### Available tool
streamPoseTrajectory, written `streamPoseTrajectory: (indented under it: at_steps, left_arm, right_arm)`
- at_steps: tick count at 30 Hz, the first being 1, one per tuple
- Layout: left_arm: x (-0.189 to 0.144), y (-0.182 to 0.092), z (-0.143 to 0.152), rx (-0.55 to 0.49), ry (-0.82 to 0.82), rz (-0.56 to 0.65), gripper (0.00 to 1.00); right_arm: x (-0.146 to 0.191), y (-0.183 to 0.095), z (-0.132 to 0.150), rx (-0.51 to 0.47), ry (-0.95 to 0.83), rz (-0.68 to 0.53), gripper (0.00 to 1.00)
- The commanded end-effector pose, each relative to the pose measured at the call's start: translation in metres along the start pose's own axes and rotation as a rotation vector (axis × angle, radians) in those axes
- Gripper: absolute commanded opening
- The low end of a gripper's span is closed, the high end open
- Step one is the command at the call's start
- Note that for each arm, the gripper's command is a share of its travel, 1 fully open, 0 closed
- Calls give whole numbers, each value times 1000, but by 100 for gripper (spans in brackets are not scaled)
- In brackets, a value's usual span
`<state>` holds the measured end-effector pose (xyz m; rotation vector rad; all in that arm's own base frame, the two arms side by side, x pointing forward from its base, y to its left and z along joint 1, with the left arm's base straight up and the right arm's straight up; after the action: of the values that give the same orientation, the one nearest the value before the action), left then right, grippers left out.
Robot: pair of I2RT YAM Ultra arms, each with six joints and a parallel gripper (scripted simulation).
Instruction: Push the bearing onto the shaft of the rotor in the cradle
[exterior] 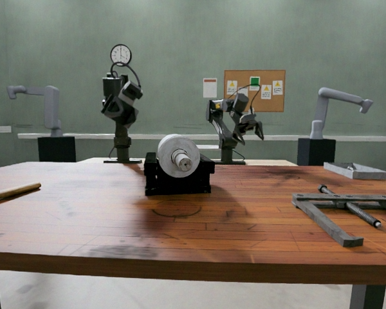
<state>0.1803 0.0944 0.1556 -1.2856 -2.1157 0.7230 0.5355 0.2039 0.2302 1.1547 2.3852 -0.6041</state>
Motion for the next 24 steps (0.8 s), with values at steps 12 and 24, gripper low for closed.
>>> streamPoseTrajectory:
  at_steps: [12, 24]
  left_arm:
    - [-2, -4, -11, -32, -4, 15, 100]
    - [-22, -18, -96, -261, -32, 116, 100]
  right_arm:
    - [-34, -54, -88, -145, -47, 99, 44]
    - [6, -49, -104, -45, 309, 215, 44]
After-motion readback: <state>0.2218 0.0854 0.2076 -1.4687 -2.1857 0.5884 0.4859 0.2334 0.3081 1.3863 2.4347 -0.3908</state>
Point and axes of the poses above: on each arm, the point where the finger pads meet when closed, its own y axis out along the fingers, its own x axis across the jaws, z = x × y, the point moved 3 cm from there along -y, back along the fingers, and after that the axes turned 4 degrees about -y, right-handed, at the moved point
